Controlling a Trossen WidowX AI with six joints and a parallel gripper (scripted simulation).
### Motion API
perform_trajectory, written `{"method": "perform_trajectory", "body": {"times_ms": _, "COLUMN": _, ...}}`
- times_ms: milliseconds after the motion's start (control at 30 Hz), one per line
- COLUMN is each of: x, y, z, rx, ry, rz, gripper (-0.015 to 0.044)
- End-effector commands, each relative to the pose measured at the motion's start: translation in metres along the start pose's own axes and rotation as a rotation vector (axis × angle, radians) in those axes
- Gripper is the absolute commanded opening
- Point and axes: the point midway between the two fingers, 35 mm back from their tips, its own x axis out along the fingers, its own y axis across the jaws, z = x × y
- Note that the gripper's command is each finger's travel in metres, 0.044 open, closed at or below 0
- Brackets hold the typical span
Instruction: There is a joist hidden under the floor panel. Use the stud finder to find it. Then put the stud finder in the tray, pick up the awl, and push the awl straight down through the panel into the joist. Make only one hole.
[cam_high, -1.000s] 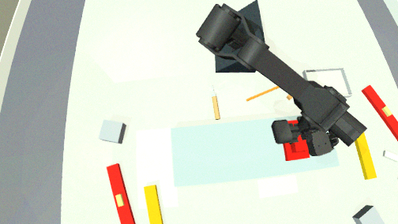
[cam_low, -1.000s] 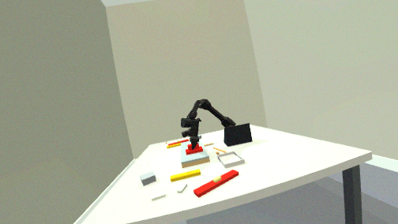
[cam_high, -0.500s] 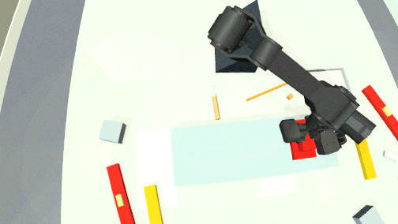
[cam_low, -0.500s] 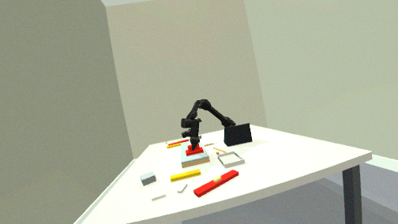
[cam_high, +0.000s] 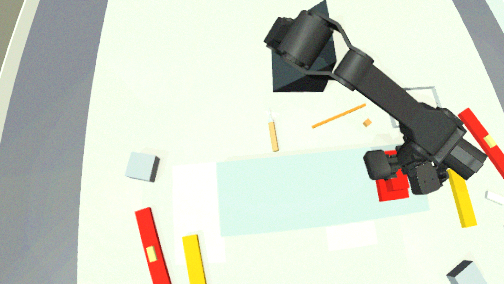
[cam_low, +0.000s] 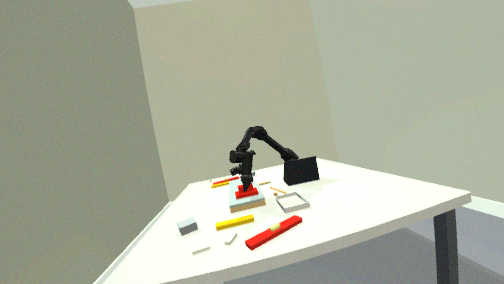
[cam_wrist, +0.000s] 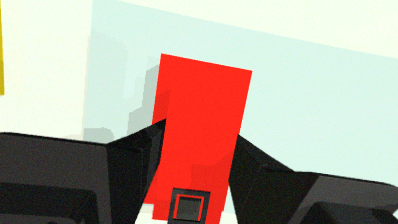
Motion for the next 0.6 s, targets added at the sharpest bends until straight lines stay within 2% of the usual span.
{"method": "perform_trajectory", "body": {"times_ms": 0, "x": -0.001, "y": 0.009, "z": 0.0, "rx": 0.003, "ry": 0.001, "rz": 0.008, "gripper": 0.0}}
{"method": "perform_trajectory", "body": {"times_ms": 567, "x": -0.001, "y": 0.035, "z": 0.0, "rx": 0.004, "ry": 0.0, "rz": 0.009, "gripper": 0.0}}
